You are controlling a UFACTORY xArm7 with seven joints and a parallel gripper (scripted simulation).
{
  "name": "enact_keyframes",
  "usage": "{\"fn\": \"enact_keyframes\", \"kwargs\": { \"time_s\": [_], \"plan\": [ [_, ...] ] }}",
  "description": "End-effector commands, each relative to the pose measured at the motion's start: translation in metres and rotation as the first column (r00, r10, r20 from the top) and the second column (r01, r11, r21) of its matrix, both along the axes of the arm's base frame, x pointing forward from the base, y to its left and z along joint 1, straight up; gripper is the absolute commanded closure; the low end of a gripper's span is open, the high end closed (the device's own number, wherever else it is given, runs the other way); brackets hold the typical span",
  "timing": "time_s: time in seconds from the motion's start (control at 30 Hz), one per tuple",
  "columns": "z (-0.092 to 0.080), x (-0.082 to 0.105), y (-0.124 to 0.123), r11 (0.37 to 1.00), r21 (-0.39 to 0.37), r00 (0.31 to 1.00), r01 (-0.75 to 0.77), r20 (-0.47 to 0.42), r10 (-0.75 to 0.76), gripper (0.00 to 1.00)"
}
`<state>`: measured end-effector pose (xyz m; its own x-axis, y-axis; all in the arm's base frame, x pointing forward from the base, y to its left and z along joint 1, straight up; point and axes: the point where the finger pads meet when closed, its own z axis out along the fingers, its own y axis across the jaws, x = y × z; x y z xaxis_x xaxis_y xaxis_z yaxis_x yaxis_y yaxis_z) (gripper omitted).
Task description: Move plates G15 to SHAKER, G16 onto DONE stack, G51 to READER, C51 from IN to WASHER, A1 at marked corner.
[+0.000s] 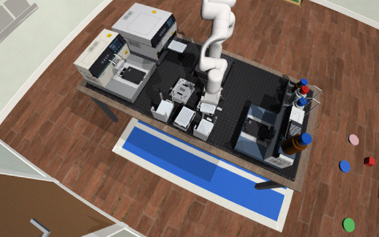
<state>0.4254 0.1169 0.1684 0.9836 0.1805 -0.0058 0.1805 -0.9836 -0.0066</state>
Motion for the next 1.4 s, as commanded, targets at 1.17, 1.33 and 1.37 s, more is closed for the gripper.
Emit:
{"fn": "enact_keyframes", "kwargs": {
  "time_s": [1.17,1.33,1.37],
  "plan": [
    [0.002,-0.054,-0.078,0.969,-0.003,0.969,-0.247,0.015,0.247,1.0],
    [0.002,-0.056,-0.095,0.969,-0.003,0.969,-0.247,0.015,0.247,1.0],
    [0.002,-0.056,-0.097,0.969,-0.003,0.969,-0.247,0.015,0.247,1.0]
  ]
}}
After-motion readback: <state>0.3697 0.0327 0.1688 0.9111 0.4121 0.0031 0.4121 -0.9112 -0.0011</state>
